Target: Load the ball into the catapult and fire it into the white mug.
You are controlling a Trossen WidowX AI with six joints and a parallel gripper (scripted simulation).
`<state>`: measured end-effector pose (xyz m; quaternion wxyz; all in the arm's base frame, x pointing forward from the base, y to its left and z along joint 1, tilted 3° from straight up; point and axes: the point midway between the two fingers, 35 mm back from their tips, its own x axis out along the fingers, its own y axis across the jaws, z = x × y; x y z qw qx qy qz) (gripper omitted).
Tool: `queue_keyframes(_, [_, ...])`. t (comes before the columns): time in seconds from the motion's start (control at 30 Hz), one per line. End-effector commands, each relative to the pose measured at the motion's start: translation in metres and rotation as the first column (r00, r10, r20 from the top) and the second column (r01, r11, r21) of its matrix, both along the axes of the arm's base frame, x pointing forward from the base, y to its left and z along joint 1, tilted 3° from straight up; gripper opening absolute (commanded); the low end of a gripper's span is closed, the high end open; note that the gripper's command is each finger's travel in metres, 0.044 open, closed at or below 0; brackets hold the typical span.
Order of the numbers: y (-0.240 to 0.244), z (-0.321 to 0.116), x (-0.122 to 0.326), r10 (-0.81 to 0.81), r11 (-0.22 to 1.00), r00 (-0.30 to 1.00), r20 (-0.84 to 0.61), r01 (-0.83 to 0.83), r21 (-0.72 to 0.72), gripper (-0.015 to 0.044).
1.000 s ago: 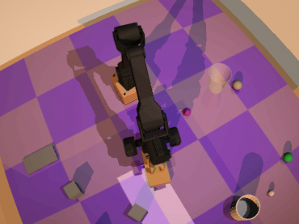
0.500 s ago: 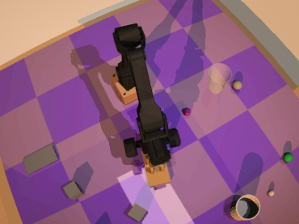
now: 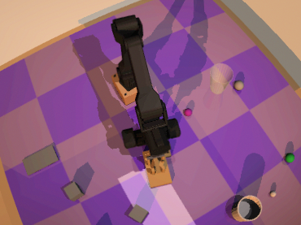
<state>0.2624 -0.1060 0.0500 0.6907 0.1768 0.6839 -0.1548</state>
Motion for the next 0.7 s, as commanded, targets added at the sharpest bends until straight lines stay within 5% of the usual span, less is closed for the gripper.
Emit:
queue_keyframes(0.0, [0.0, -0.002, 0.0, 0.0, 1.0, 1.0, -0.013, 0.0, 0.005, 0.0315])
queue_keyframes(0.17, [-0.003, 0.062, 0.001, 0.0, 1.0, 1.0, -0.005, 0.0, 0.002, 0.044])
queue_keyframes(0.27, [-0.002, 0.096, -0.004, 0.0, 1.0, 1.0, -0.001, 0.0, 0.0, 0.044])
queue_keyframes(0.67, [-0.047, 0.052, 0.087, -0.008, 1.0, 1.0, -0.011, 0.008, 0.008, 0.044])
